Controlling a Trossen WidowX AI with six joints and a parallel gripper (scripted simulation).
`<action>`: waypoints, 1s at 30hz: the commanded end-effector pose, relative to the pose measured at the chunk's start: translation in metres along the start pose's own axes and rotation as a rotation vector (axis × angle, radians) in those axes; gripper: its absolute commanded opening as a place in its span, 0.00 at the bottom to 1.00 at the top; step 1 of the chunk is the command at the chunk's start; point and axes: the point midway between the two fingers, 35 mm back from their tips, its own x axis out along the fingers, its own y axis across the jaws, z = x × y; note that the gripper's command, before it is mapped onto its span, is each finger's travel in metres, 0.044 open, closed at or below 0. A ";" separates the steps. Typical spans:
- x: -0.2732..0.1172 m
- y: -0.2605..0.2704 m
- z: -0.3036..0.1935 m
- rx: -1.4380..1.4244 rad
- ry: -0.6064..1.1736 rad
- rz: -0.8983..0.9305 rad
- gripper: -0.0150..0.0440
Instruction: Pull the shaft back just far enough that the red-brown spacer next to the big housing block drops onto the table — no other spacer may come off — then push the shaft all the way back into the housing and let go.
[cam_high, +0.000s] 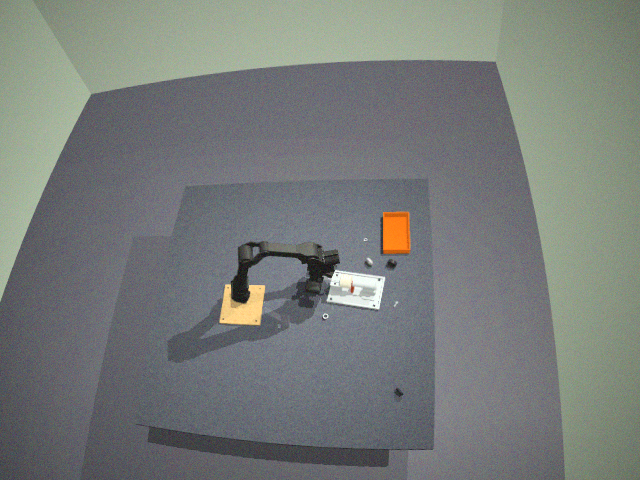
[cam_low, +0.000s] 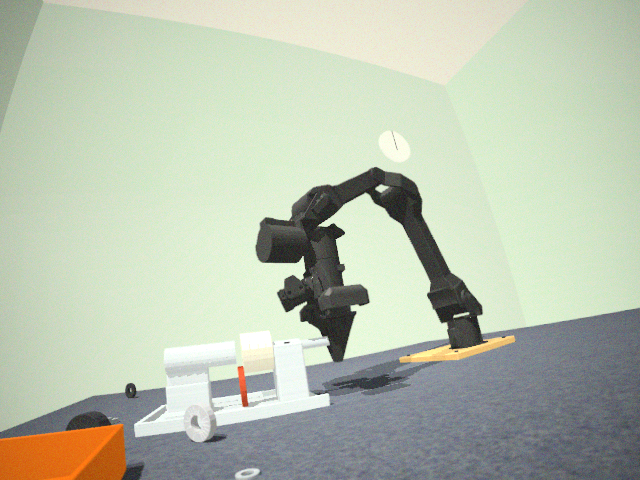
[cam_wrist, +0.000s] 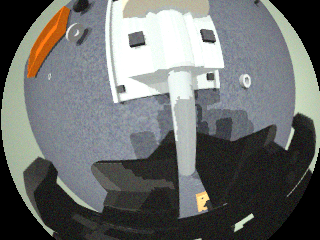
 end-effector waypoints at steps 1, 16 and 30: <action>0.001 0.000 0.003 0.000 0.000 0.001 0.25; 0.000 0.000 0.007 0.000 0.000 0.000 0.25; 0.000 0.000 0.011 0.000 0.000 0.000 0.25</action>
